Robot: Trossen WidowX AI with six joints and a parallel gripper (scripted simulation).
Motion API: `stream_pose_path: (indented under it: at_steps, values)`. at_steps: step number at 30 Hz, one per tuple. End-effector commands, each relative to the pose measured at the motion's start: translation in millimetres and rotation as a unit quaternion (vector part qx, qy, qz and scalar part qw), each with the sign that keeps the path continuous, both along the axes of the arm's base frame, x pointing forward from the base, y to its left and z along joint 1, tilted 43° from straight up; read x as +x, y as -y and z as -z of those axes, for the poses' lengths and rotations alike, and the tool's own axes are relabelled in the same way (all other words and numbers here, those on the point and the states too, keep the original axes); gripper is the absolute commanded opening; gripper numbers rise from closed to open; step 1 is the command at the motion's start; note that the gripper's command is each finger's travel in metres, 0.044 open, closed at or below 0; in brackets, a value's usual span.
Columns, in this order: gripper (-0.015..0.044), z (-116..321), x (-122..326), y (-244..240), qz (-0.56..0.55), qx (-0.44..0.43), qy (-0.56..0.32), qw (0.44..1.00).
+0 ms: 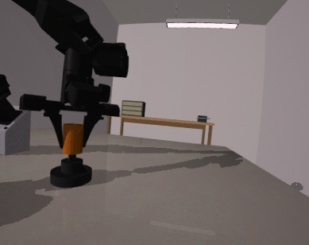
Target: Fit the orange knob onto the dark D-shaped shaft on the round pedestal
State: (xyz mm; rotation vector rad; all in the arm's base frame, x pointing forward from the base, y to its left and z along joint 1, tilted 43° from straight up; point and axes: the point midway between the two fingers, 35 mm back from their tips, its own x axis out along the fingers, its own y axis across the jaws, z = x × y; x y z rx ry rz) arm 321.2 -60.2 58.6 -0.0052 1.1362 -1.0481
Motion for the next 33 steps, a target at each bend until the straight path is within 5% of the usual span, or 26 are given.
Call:
stream_pose_path:
  at_steps: [1,33]
  values:
    - [0.0,0.5,0.1,0.2,0.002,-0.001,0.002,1.0]
    - [0.0,0.0,0.5,0.2,0.078,0.001,0.073,0.994]
